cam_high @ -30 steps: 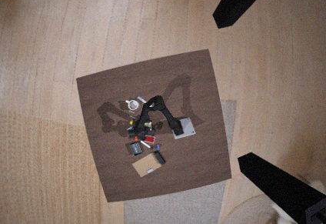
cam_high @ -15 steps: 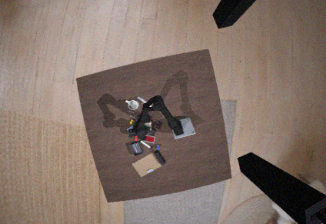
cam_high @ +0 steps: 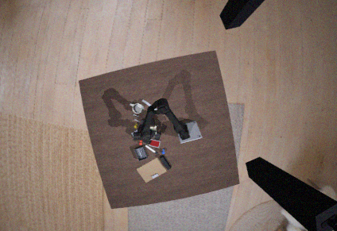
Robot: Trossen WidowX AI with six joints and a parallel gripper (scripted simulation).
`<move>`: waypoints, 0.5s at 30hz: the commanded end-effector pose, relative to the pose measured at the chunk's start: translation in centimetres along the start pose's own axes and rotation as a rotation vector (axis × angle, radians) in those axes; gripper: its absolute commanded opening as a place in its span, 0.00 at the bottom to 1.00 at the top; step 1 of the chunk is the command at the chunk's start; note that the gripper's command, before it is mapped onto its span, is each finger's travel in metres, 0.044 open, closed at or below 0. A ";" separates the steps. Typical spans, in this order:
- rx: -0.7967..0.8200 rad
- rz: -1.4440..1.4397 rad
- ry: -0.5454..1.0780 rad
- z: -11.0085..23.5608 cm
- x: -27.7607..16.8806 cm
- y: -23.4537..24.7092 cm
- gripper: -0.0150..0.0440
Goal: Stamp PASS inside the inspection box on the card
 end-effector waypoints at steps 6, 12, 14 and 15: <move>0.004 0.007 0.007 -0.6 -0.1 0.2 0.25; 0.004 0.007 0.007 -0.6 -0.1 0.2 0.25; 0.004 0.007 0.007 -0.6 -0.1 0.2 0.25; 0.003 0.007 0.007 -0.6 -0.1 0.2 0.25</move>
Point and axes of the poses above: the point midway between the two fingers, 35 mm back from their tips, its own z axis back along the fingers, its own y axis across the jaws, x = y × z, the point moved 5 cm from there along z, back along the fingers, and after that the axes turned 13 degrees about z, right-handed, at the moved point
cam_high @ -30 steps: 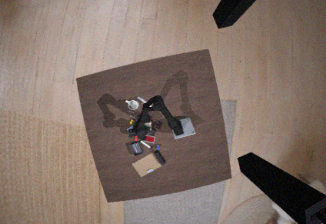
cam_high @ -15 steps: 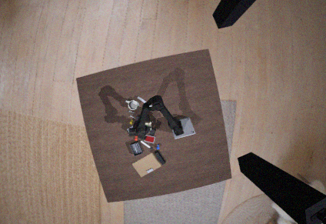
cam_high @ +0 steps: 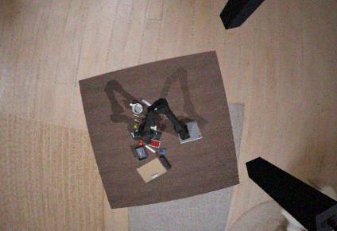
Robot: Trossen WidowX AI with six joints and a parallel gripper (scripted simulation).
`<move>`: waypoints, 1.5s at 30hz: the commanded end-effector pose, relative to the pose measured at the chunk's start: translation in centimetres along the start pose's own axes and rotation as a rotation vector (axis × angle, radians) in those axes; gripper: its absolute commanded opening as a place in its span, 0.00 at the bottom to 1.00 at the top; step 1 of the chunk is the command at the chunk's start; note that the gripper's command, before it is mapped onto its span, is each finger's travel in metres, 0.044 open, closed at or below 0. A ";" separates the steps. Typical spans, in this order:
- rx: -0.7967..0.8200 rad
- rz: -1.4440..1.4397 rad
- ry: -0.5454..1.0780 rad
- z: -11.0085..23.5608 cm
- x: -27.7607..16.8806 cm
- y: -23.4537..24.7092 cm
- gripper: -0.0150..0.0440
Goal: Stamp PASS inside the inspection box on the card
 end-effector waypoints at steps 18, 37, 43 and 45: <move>0.000 0.004 0.004 -0.4 0.0 0.0 0.25; 0.000 0.004 0.004 -0.5 0.0 0.0 0.25; 0.000 0.004 0.004 -0.5 0.0 0.0 0.25; 0.000 0.004 0.004 -0.5 0.0 0.0 0.25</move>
Point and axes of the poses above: the point midway between the two fingers, 35 mm back from their tips, its own z axis back along the fingers, its own y axis across the jaws, x = y × z, the point moved 5 cm from there along z, back along the fingers, and after that the axes turned 13 degrees about z, right-handed, at the moved point
